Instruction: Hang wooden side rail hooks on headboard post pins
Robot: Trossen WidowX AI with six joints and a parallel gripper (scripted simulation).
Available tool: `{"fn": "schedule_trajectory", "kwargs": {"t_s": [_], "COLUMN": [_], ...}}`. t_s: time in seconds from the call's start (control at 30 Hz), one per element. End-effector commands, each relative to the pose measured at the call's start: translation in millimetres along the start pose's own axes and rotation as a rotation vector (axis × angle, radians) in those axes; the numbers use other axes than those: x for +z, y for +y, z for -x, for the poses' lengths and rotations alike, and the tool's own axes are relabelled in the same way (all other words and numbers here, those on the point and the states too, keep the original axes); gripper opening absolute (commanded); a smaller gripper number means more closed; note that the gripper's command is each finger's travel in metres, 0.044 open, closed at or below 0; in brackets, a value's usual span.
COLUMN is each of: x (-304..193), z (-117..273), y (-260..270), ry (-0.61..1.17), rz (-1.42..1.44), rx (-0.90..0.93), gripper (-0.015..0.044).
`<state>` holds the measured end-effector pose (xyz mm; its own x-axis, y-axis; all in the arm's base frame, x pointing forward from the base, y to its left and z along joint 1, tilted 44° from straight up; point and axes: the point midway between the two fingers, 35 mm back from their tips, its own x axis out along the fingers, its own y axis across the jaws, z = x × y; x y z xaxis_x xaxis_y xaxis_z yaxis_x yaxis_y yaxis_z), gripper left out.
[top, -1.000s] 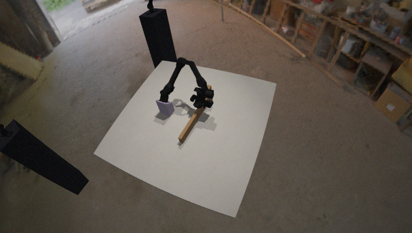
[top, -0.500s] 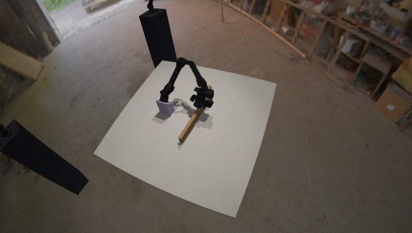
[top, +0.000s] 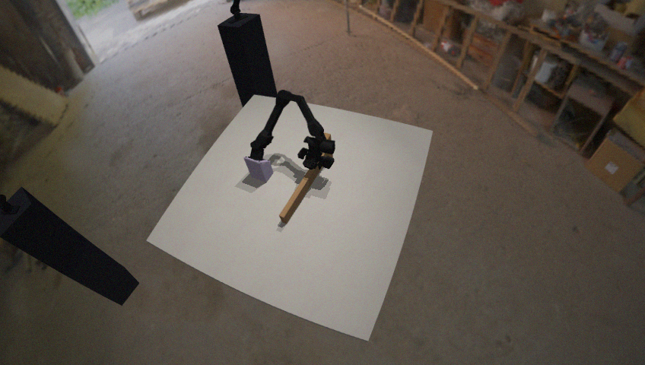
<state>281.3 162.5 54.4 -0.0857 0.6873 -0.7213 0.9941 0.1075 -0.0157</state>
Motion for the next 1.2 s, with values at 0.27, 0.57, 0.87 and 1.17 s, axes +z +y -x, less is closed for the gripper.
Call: {"fn": "schedule_trajectory", "kwargs": {"t_s": [0.27, 0.57, 0.87, 1.17], "x": [-4.9, -5.8, -6.7, -7.7], "z": [4.2, 3.7, 4.1, 3.4], "y": [3.6, 2.5, 1.4, 0.7], "ry": [0.003, 0.003, 0.003, 0.003], "rz": [0.003, 0.003, 0.003, 0.003], "rx": [0.015, 0.015, 0.014, 0.014], "gripper": [0.0, 0.0, 0.0, 0.0]}}
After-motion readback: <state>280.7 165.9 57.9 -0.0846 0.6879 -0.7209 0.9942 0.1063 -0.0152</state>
